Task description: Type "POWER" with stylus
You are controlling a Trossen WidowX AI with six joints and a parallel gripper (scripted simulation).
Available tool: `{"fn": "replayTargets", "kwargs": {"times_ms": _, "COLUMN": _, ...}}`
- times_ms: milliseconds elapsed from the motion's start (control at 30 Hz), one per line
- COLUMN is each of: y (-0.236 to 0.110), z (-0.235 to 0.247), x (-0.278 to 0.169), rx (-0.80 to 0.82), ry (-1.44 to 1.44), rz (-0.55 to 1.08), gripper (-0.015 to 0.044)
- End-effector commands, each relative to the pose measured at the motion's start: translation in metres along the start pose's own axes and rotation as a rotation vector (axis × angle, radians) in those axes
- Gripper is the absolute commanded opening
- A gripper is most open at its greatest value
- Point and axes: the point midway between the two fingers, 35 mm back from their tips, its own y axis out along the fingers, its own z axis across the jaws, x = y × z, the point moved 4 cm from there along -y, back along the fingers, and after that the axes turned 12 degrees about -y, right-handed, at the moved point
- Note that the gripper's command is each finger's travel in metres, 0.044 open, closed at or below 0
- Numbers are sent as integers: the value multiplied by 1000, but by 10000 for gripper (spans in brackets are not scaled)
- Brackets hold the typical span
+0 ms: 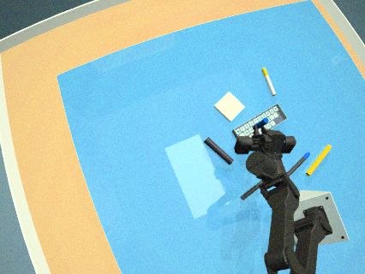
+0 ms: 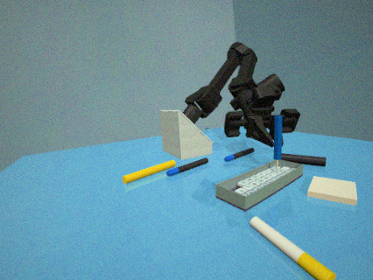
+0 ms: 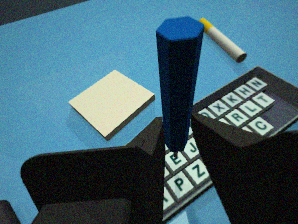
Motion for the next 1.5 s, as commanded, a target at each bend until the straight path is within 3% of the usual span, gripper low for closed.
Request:
{"fn": "replayTargets", "kwargs": {"times_ms": 0, "y": 1, "z": -1, "x": -3, "rx": -7, "ry": 6, "rz": 3, "gripper": 81}}
{"fn": "replayTargets", "kwargs": {"times_ms": 1000, "y": 4, "z": -1, "x": -6, "rx": -7, "ry": 6, "rz": 4, "gripper": 81}}
{"fn": "replayTargets", "kwargs": {"times_ms": 1467, "y": -14, "z": -7, "x": 25, "rx": -8, "ry": 4, "rz": 2, "gripper": 81}}
